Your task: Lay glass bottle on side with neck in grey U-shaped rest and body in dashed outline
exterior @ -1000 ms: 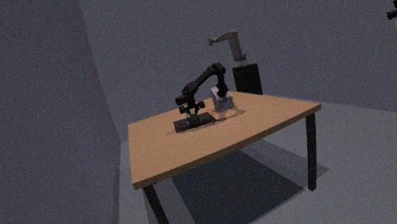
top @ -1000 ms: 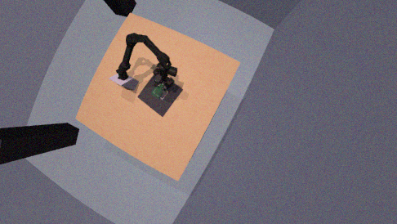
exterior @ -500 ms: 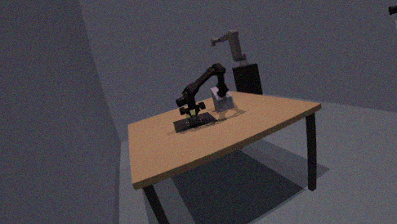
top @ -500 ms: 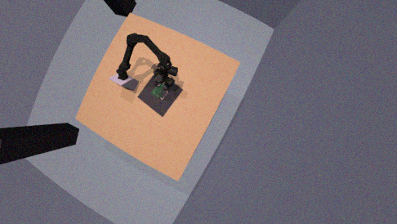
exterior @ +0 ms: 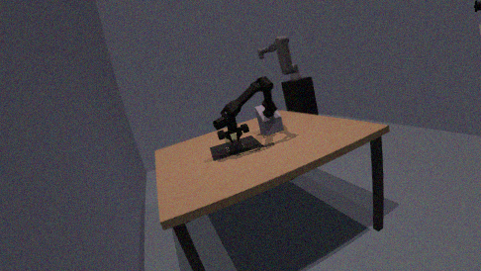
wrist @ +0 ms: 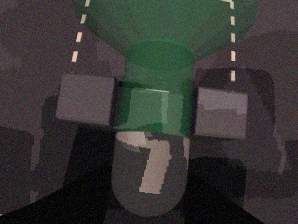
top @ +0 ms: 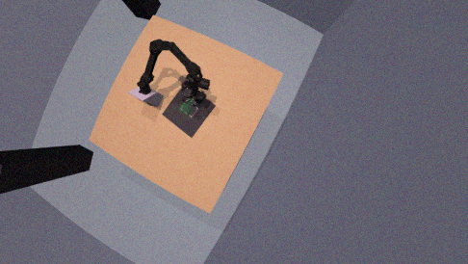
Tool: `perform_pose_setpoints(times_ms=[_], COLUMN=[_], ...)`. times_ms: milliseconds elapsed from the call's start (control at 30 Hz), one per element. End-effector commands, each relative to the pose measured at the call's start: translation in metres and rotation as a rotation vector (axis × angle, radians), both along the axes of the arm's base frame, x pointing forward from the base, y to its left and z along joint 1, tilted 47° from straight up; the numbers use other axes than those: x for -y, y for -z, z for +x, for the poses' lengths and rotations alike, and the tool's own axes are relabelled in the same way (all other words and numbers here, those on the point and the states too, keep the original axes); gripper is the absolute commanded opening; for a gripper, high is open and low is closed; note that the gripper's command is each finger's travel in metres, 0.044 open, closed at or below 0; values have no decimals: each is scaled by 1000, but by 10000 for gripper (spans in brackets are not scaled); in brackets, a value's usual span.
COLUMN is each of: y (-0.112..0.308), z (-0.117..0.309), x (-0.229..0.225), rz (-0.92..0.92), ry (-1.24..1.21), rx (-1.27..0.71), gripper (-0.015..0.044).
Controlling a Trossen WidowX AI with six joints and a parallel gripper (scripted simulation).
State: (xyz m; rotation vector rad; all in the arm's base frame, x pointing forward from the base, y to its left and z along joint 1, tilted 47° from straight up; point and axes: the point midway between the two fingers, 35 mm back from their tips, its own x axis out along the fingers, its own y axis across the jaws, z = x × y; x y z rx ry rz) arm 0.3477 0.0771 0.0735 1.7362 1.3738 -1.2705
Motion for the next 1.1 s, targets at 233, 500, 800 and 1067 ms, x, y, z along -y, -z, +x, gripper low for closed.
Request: perform_pose_setpoints(times_ms=[233, 500, 800, 1067], y=[3, 4, 5, 3], z=[0, 0, 0, 1], x=[1, 0, 0, -4], rz=[2, 8, 15, 28], ry=[0, -1, -3, -7], rx=[0, 2, 5, 10], gripper=[125, 125, 125, 125])
